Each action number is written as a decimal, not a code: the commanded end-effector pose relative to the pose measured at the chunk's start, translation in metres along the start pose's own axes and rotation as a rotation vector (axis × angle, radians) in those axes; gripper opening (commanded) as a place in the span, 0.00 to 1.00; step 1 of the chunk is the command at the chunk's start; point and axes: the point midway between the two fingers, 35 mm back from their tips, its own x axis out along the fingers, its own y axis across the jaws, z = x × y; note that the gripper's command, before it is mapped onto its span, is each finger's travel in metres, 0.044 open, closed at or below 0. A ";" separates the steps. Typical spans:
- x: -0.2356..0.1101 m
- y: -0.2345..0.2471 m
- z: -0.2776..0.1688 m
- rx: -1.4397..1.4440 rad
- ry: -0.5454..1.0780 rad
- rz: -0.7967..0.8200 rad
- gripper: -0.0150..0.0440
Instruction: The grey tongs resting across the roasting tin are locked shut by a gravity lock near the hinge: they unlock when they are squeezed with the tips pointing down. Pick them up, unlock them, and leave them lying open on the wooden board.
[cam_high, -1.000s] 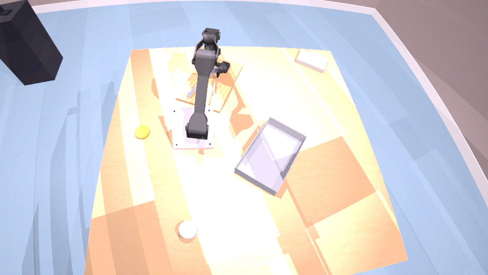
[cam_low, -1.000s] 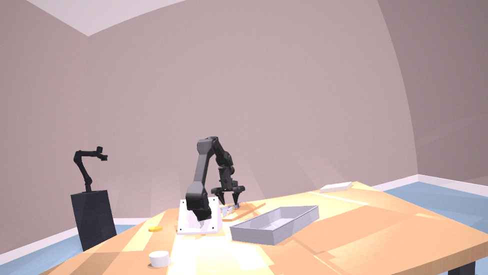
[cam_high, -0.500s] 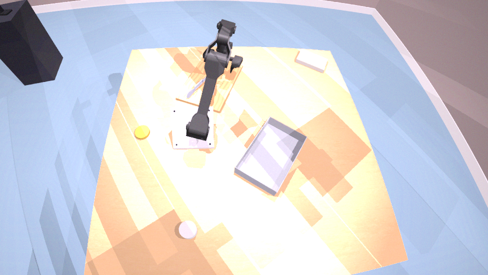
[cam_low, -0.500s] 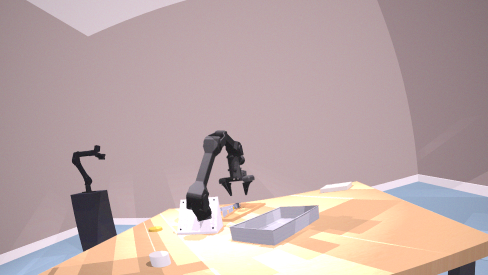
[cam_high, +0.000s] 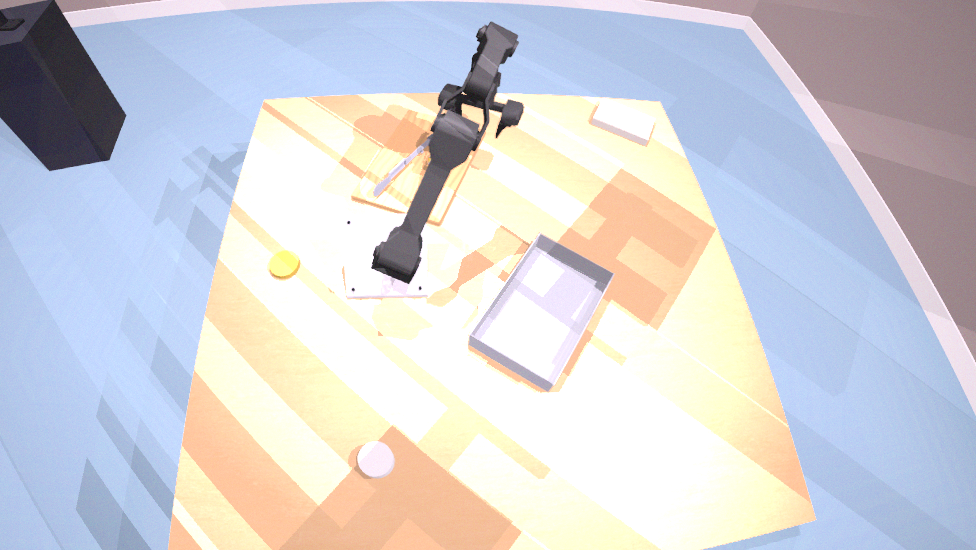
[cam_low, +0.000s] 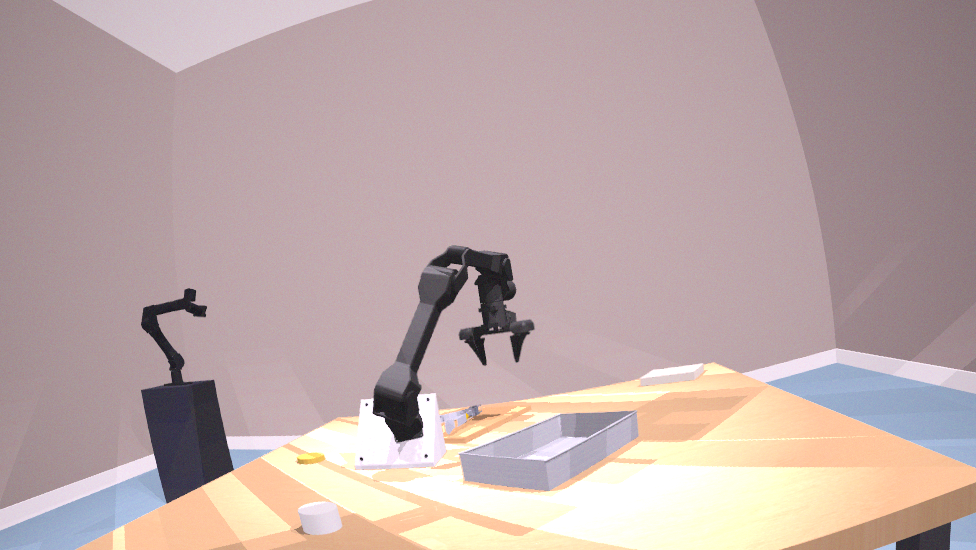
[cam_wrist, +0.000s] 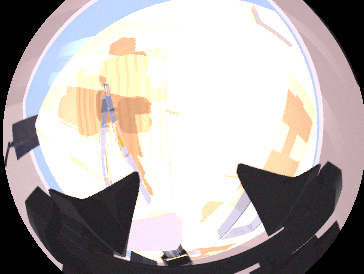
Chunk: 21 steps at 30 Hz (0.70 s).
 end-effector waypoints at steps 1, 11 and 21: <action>-0.029 0.001 -0.002 -0.026 -0.032 -0.013 1.00; -0.032 0.002 -0.002 -0.028 -0.034 -0.013 1.00; -0.032 0.002 -0.002 -0.028 -0.034 -0.013 1.00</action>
